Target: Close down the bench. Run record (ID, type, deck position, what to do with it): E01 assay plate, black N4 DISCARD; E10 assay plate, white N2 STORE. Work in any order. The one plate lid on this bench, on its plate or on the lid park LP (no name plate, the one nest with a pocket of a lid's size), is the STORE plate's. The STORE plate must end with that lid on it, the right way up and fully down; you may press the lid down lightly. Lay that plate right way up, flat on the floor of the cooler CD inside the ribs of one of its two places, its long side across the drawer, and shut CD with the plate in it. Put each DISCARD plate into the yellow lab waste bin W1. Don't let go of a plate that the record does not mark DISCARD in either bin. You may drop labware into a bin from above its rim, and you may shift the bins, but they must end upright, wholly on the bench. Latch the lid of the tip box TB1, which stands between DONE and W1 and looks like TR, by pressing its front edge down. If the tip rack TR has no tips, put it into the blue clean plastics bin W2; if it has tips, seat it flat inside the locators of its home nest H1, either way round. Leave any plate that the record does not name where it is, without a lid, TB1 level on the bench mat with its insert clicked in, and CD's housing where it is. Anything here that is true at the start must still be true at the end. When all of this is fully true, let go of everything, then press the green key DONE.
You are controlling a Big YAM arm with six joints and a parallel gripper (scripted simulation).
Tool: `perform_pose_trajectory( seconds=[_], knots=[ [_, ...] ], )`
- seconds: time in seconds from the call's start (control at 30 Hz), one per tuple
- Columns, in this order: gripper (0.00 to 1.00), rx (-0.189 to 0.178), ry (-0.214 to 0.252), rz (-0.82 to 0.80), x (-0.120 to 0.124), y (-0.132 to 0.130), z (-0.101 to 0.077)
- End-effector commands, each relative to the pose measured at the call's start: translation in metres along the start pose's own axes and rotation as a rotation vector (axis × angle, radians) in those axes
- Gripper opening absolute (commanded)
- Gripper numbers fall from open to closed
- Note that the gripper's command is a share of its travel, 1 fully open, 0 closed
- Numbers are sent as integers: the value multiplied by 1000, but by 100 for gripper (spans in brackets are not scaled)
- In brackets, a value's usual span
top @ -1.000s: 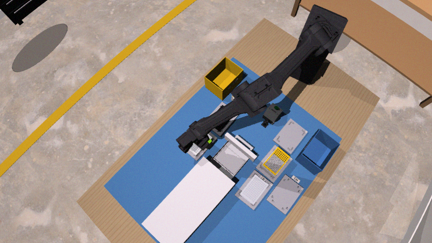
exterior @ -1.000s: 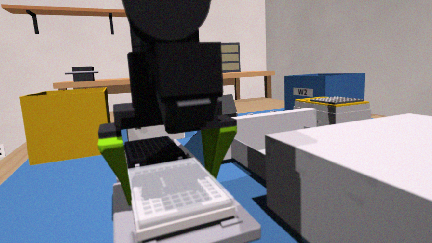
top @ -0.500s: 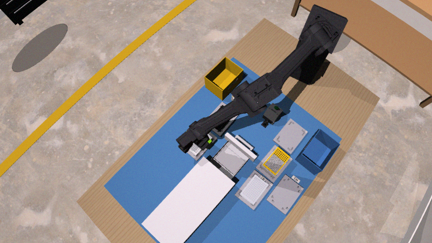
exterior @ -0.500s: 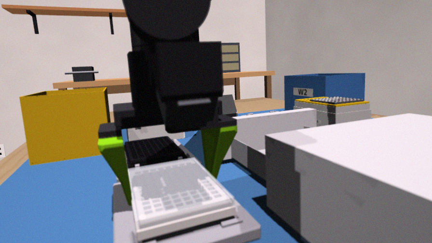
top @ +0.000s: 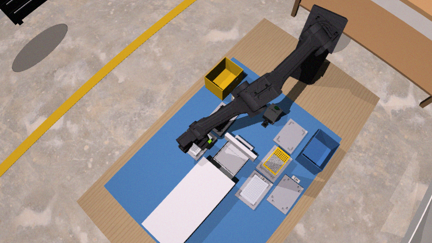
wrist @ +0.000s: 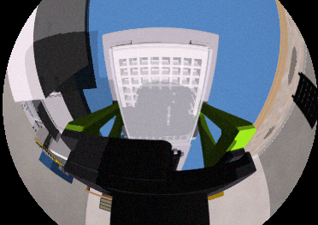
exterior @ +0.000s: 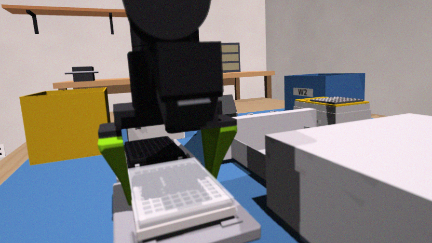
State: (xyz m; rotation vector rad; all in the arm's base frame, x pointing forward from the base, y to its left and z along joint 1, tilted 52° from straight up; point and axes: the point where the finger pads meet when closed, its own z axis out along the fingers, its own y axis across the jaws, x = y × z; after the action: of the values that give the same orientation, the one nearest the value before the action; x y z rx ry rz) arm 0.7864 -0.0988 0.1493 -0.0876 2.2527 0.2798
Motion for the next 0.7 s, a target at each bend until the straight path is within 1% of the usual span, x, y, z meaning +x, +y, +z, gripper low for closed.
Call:
perform_pose_trajectory(
  seconds=[0.0,0.37,0.4,0.67],
  knots=[
    [0,19,-60,-22,-30,-8,-29],
    [0,19,-60,-22,-30,-8,-29],
    [0,20,-51,-17,-25,-11,-30],
    [0,20,-40,-13,-23,-11,-41]
  ],
)
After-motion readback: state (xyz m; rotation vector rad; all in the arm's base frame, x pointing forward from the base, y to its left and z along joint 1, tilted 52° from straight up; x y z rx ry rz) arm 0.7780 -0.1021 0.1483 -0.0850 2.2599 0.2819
